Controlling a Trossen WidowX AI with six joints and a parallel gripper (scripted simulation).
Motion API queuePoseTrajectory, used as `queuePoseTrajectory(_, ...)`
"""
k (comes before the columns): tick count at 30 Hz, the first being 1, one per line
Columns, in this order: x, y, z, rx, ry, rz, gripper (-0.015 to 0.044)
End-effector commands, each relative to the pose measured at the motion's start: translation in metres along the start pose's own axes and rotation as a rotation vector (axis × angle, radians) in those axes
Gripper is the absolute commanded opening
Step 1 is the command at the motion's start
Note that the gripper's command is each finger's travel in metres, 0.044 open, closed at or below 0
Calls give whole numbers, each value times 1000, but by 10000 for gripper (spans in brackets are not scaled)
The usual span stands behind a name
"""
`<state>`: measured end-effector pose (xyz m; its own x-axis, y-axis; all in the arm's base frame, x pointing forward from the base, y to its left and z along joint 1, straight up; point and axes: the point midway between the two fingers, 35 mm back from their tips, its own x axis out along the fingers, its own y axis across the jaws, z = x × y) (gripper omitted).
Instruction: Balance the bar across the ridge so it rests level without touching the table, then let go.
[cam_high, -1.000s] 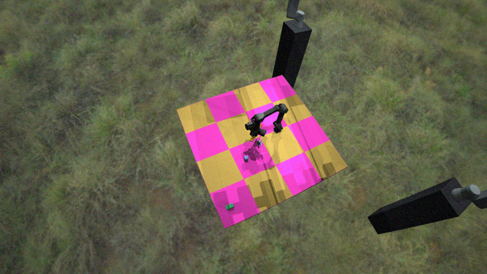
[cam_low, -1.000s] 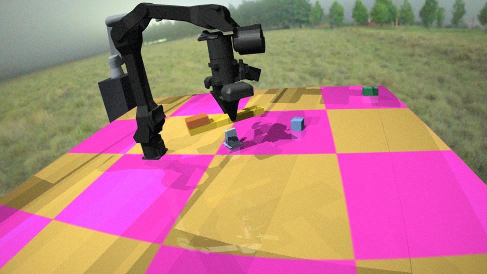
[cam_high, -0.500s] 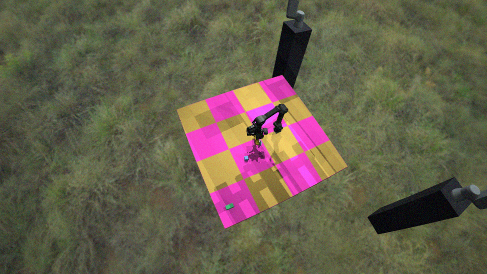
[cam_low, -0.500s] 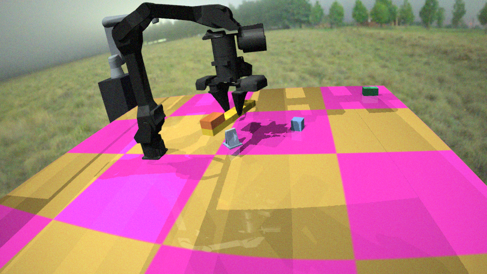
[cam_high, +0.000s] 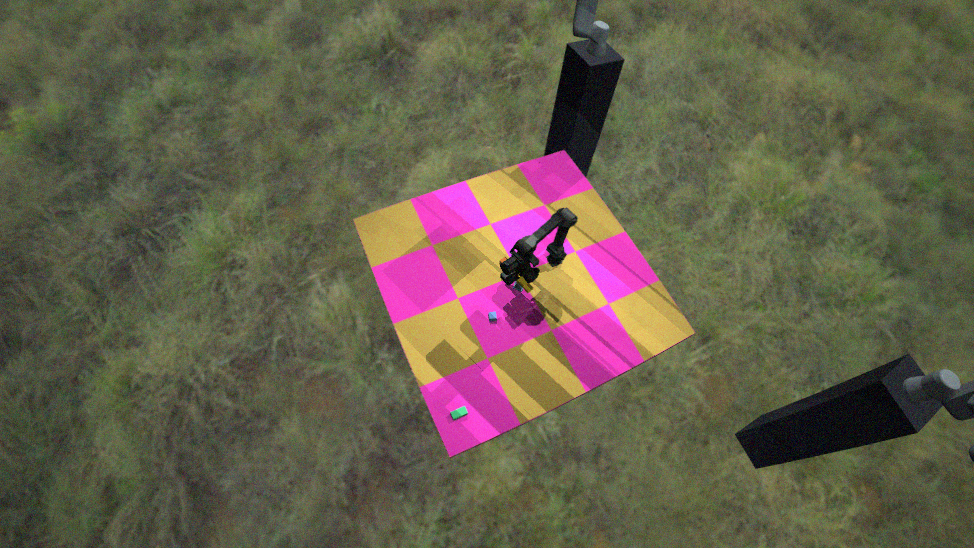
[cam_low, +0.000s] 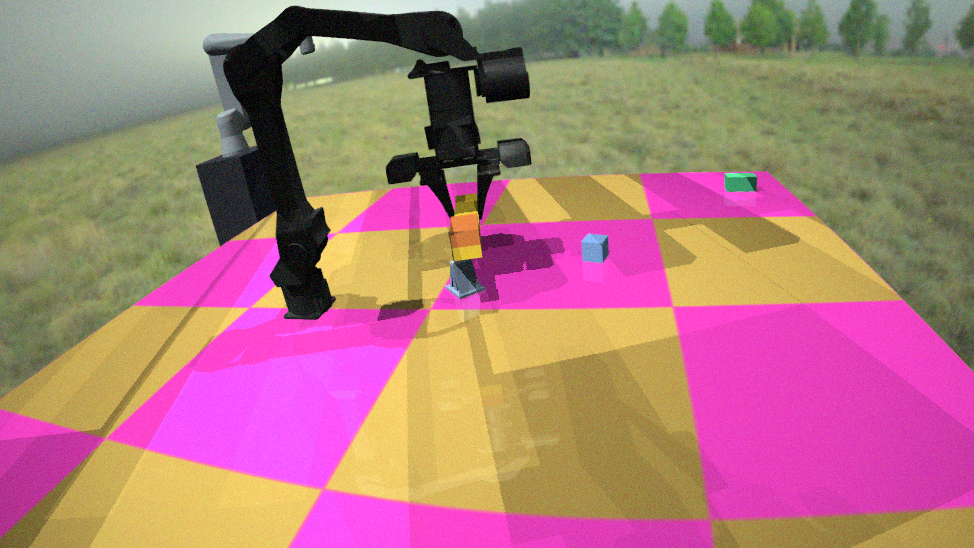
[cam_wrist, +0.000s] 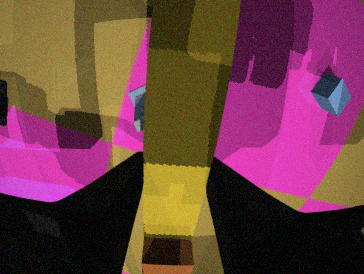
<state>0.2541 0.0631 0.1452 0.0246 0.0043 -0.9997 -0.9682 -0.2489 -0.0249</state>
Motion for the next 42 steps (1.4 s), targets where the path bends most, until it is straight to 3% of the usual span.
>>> queuePoseTrajectory(1,-1,5,10,-155,-3,-1,0)
queuePoseTrajectory(11,-1,26,30,-487,-5,0,0)
queuePoseTrajectory(42,42,32,28,-492,-5,1,0)
